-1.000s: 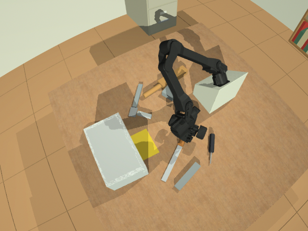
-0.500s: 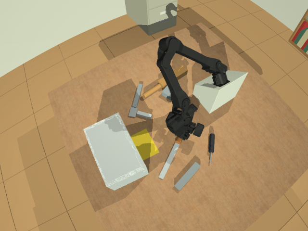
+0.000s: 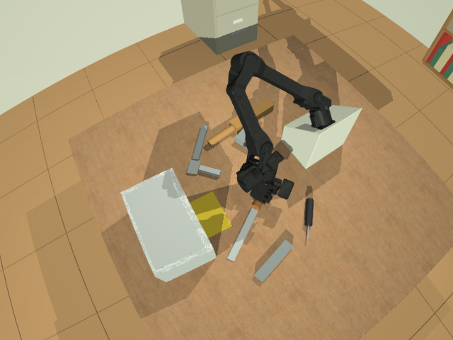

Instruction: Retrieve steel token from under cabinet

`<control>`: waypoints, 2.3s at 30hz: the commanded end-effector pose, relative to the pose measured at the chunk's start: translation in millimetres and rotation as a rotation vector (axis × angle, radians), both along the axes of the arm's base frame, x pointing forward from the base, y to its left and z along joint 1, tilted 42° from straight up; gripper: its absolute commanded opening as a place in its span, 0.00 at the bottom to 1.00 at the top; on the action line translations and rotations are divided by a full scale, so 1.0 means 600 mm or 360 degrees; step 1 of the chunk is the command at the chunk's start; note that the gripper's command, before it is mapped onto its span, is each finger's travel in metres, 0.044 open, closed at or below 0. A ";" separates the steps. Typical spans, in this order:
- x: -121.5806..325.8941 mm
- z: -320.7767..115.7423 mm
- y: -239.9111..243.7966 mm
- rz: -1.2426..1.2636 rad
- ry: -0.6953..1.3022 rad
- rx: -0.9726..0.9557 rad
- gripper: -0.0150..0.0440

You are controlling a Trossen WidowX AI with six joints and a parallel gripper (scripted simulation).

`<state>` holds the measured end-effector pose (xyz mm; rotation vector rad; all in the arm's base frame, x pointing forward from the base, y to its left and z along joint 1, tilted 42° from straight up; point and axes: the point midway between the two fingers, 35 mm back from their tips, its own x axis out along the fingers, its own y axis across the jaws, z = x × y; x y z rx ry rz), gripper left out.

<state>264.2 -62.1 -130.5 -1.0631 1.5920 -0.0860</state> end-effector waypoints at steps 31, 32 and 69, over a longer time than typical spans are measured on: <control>0.013 0.050 -0.054 0.0003 -0.0005 -0.0004 0.25; 0.013 0.052 -0.056 0.0003 -0.0005 -0.0004 0.25; -0.001 0.097 -0.109 0.0003 -0.0004 -0.0007 0.25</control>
